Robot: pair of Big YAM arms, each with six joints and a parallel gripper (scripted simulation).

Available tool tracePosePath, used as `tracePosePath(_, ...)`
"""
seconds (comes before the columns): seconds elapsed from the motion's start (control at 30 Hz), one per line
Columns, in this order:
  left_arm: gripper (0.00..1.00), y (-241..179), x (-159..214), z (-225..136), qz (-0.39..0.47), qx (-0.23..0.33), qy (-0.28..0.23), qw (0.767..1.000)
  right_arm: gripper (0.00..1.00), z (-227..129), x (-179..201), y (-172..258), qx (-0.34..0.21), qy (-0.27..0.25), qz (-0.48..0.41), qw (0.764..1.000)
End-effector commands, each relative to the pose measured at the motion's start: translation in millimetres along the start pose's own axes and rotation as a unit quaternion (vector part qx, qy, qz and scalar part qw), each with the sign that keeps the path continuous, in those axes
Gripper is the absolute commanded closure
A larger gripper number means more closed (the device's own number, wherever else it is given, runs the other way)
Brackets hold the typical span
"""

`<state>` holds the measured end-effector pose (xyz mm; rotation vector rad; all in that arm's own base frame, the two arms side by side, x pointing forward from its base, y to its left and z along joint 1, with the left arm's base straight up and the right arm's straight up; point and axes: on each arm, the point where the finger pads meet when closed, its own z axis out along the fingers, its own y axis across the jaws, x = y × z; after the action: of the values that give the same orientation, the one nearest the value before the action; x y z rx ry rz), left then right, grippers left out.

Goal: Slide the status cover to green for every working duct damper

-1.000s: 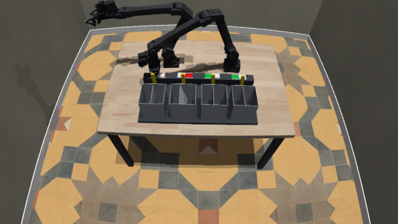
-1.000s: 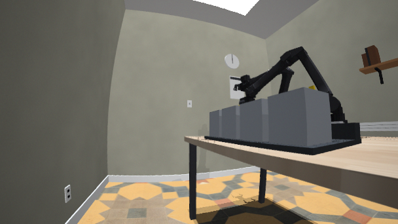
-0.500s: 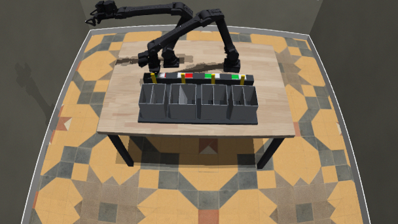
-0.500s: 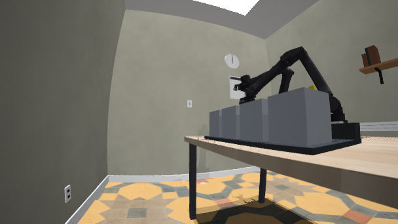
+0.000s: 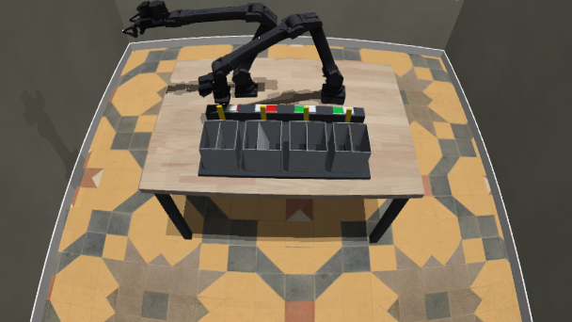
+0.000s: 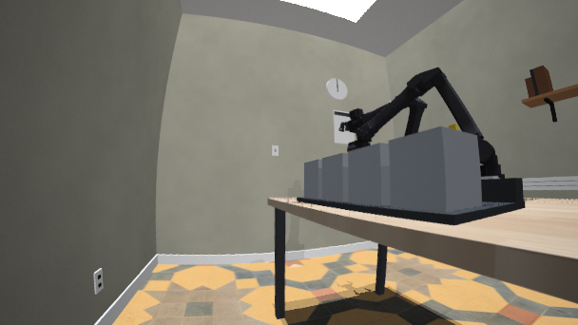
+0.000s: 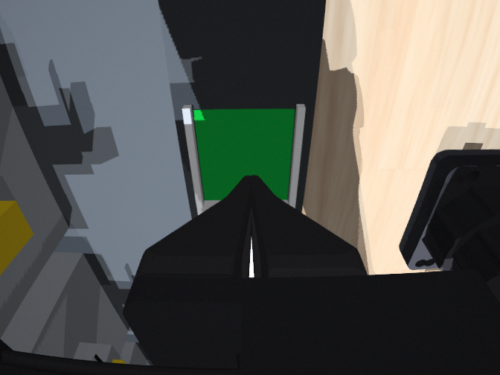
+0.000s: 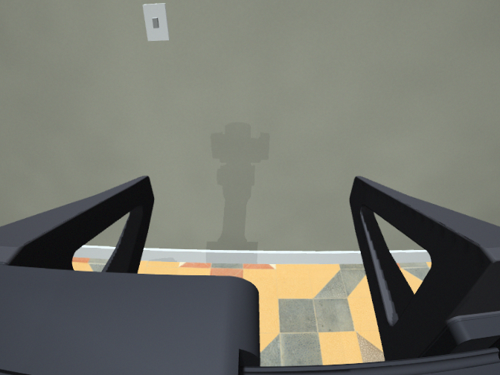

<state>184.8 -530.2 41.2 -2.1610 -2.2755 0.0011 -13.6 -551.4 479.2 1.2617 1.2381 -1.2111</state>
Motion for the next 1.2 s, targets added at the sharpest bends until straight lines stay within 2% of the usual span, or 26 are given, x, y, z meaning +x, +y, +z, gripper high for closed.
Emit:
tracePosePath(0.0, 1.00, 8.4, 0.6, -19.8, -0.003, -0.006, -0.015, 1.000, 0.00, -7.7, -21.0, -5.6, 0.003, -0.024, 0.004, 1.000)
tracePosePath(1.17, 1.00, 9.7, -3.2, -26.1, -0.002, -0.008, -0.023, 1.000, 0.00, -7.7, -21.0, -5.6, 0.003, -0.024, 0.004, 1.000)
